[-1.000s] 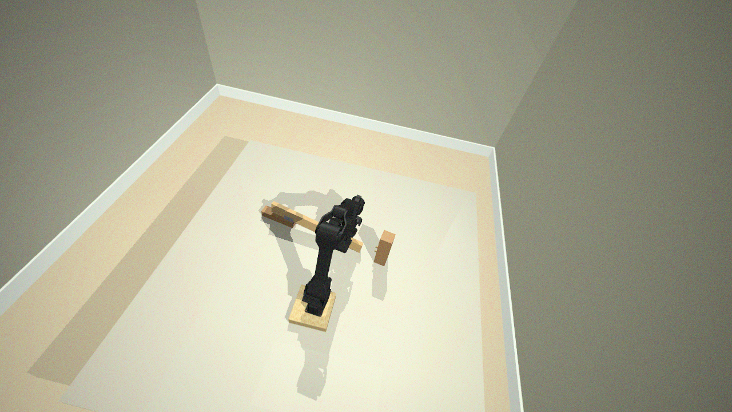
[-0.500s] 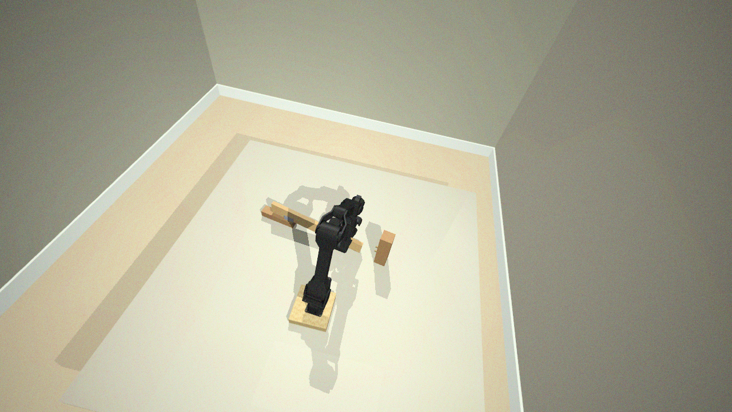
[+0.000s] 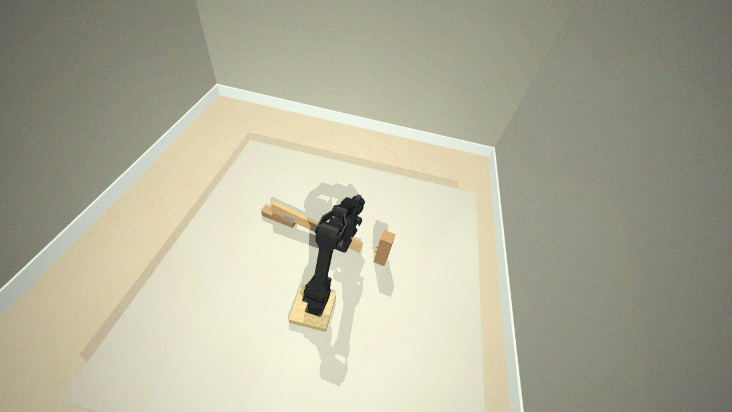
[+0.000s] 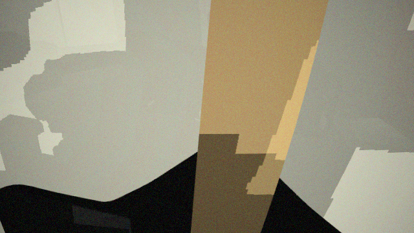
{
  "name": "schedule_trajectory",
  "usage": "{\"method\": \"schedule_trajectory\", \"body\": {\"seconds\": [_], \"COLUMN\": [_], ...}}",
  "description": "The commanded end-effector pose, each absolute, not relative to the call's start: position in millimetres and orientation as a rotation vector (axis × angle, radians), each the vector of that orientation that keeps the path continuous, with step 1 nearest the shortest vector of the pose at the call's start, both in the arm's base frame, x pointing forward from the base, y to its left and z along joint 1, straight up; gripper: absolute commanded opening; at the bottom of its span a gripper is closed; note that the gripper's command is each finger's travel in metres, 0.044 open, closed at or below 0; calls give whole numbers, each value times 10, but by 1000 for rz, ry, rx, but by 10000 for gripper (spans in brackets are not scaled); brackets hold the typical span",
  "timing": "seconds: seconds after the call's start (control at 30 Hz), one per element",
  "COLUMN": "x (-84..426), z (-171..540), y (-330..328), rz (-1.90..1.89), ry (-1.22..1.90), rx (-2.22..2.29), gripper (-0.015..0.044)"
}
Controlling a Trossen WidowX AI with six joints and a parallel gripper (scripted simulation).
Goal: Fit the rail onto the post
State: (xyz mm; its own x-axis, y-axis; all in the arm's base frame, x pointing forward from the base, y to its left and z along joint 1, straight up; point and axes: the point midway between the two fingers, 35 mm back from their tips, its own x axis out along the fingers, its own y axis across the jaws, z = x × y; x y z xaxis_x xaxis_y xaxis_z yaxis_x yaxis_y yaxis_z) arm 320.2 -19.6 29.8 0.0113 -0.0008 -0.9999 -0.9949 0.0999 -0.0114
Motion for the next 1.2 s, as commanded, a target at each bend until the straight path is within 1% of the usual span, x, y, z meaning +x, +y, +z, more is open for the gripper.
{"method": "schedule_trajectory", "body": {"seconds": [0.0,1.17], "x": [3235,3263], "z": [373,550], "y": [-194,-197], "rz": [1119,1118], "ry": [1231,1231], "rx": [-1148,-1148], "gripper": [0,0]}}
